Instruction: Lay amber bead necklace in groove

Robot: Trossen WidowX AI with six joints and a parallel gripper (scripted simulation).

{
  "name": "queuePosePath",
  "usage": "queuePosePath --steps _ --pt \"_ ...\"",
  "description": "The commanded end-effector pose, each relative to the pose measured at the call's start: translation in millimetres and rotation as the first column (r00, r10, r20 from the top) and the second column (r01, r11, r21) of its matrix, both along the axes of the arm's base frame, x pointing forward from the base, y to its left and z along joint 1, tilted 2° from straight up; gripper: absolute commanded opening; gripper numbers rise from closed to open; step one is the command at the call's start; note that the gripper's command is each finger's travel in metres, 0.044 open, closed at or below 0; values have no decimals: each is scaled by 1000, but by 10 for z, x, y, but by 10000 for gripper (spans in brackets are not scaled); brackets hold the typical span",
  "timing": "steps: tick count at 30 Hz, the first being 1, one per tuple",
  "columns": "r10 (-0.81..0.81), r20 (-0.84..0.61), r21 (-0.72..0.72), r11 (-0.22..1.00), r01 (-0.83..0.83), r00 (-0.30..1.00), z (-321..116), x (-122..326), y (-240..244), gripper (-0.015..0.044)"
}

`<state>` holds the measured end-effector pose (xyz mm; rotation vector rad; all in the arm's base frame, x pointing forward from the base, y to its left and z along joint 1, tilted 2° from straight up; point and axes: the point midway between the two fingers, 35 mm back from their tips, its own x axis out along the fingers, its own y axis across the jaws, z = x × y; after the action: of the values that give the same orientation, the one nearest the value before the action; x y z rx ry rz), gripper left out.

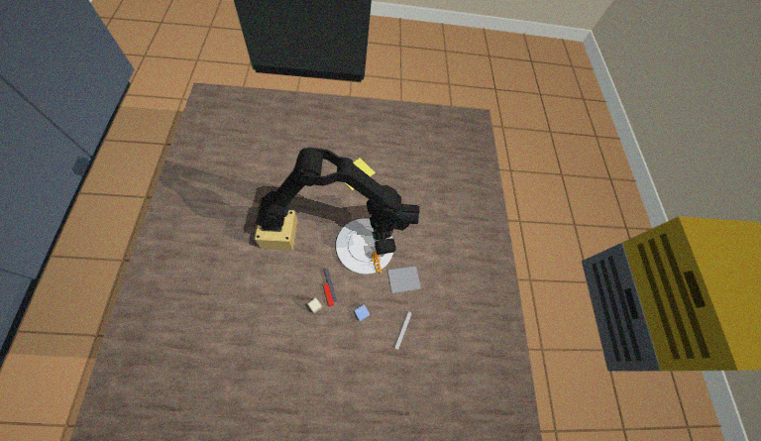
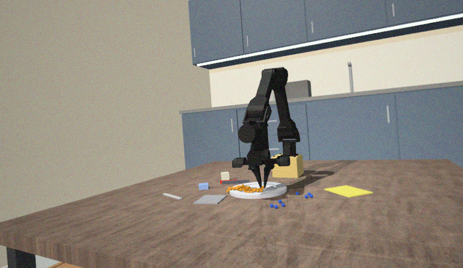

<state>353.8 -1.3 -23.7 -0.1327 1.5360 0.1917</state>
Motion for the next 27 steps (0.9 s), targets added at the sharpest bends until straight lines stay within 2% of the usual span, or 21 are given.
queuePosePath --steps 1,27 --pt "-2 -7 1 1000 2 1000 -15 31 88 0" --pt "-2 -7 1 1000 2 1000 -95 35 97 0"
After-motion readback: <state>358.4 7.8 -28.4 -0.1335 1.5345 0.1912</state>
